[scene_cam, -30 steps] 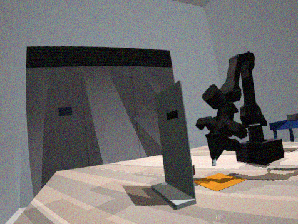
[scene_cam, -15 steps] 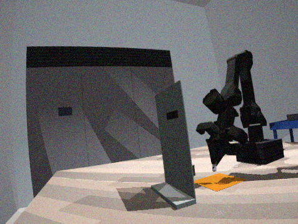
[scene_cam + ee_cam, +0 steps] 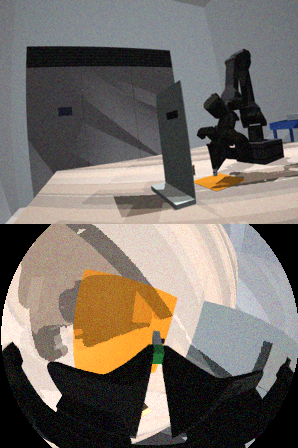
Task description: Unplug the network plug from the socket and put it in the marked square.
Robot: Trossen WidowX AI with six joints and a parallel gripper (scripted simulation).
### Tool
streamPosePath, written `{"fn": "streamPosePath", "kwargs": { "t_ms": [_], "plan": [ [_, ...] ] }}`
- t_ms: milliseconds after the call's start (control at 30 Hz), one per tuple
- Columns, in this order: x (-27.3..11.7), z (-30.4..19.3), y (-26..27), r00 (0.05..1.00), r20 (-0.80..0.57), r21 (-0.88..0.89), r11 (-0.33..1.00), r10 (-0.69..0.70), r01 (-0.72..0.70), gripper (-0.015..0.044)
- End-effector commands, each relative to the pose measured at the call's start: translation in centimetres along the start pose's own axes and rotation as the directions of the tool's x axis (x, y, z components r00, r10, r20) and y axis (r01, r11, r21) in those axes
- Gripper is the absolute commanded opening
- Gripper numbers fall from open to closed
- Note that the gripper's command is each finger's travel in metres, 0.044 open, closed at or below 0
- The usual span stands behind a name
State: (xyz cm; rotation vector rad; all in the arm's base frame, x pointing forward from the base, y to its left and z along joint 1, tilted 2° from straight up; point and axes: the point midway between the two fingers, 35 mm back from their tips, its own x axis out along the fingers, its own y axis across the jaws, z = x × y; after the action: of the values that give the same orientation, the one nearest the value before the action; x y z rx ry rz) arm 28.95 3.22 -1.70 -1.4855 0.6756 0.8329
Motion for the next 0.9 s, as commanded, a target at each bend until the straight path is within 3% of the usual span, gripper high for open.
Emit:
{"fn": "streamPosePath", "kwargs": {
  "t_ms": [0,867],
  "plan": [
    [0.44,-0.06,0.73,1.0,-0.005,-0.005,1.0,0.015,-0.015,0.0],
    [1.43,0.07,1.4,1.0,-0.006,-0.006,1.0,0.016,-0.016,0.0]
  ]
}}
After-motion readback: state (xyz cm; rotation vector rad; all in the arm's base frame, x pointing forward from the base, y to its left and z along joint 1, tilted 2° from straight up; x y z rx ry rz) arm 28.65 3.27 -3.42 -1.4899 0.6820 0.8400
